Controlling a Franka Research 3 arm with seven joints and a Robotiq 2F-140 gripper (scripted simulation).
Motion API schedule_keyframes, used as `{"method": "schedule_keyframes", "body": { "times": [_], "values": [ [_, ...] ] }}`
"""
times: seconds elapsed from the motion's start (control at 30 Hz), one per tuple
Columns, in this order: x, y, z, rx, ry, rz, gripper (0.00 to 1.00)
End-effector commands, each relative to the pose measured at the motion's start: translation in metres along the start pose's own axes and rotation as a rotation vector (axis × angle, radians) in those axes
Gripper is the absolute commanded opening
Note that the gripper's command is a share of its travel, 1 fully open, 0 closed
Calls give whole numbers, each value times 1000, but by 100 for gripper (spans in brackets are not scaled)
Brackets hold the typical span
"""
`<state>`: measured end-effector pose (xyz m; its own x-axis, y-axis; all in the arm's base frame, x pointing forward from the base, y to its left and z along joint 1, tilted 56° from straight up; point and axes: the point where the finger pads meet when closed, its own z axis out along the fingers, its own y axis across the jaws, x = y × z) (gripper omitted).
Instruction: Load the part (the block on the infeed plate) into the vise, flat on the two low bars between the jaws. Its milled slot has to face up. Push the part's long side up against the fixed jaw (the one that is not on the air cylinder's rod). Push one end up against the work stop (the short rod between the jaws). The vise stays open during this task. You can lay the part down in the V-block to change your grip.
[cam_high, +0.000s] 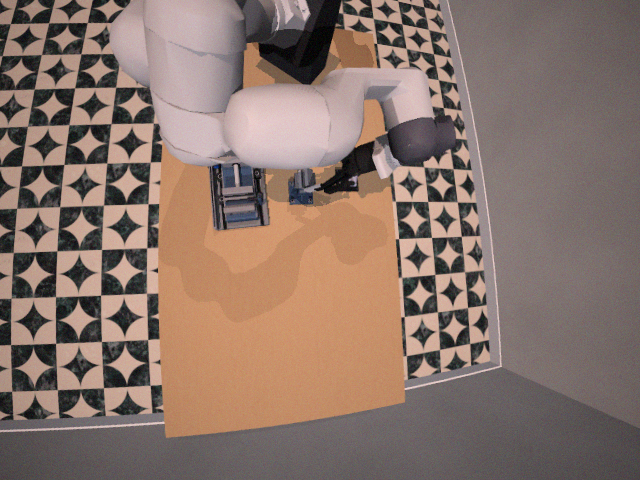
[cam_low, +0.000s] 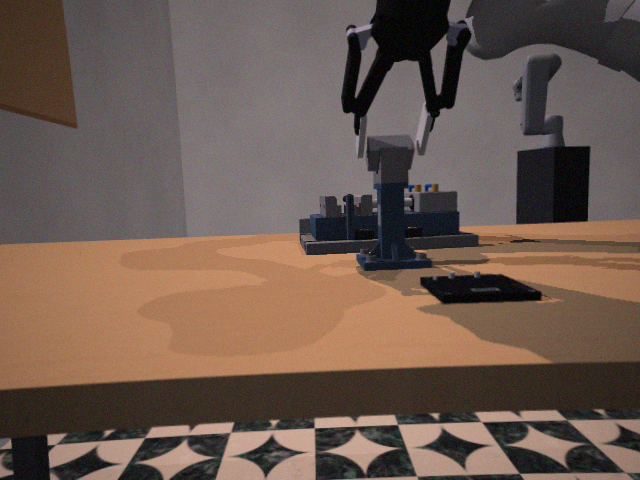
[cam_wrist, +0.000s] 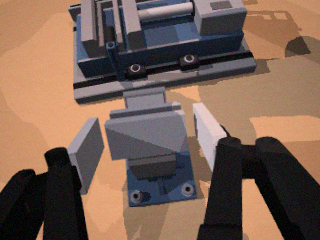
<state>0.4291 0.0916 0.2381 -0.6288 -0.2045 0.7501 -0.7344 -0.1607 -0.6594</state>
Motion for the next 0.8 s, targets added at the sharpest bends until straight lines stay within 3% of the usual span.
{"method": "schedule_keyframes", "body": {
  "times": [0.0,0.77],
  "values": [
    [-1,0,-1,1,0,3,51],
    [-1,0,-7,1,0,3,51]
  ]
}}
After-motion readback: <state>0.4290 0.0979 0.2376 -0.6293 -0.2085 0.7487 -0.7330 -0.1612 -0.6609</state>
